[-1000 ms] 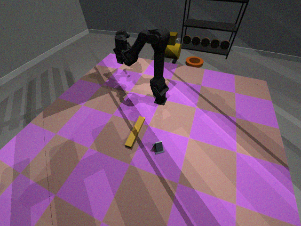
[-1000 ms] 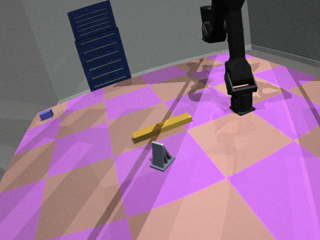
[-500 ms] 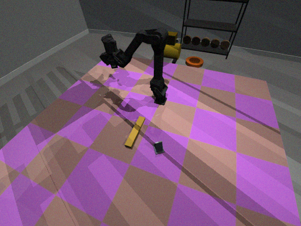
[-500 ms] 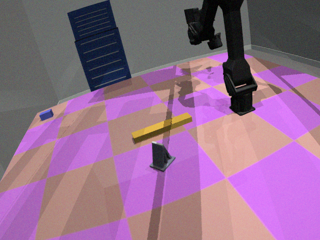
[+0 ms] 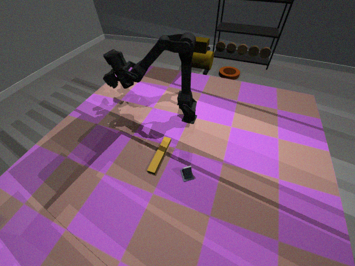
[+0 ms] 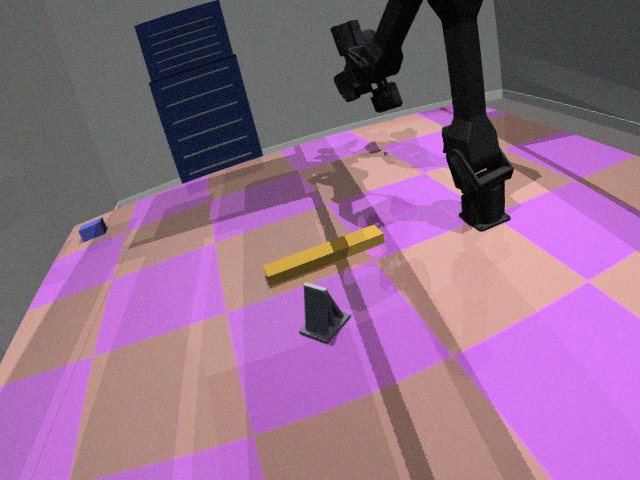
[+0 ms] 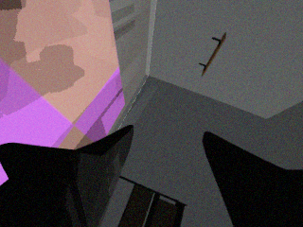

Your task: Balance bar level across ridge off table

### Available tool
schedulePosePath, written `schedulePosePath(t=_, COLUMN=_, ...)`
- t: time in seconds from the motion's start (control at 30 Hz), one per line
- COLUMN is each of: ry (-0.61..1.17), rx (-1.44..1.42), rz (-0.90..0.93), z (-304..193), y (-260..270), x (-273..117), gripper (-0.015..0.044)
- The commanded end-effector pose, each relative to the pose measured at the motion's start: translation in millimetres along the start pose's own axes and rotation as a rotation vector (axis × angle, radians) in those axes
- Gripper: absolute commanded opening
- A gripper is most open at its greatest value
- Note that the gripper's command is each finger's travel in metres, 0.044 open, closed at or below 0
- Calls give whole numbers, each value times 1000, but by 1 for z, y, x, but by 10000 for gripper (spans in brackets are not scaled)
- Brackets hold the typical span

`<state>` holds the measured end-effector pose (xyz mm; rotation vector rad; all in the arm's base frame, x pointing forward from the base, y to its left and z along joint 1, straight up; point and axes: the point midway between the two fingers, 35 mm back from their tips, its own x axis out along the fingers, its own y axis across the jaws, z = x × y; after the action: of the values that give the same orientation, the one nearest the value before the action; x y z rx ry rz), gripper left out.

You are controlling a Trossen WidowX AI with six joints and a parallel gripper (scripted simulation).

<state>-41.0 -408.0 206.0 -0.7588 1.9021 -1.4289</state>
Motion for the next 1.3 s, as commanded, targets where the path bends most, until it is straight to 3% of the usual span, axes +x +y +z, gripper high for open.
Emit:
schedulePosePath(t=0.0, ry=-82, rx=9, rz=26, z=23, y=4, x=-9, gripper=315)
schedulePosePath(t=0.63, ry=-496, rx=55, rz=242, z=130, y=29, x=-103, gripper=315)
schedulePosePath(t=1.27, ry=-791, rx=24, rz=557, z=178, y=70, x=-230, gripper=315)
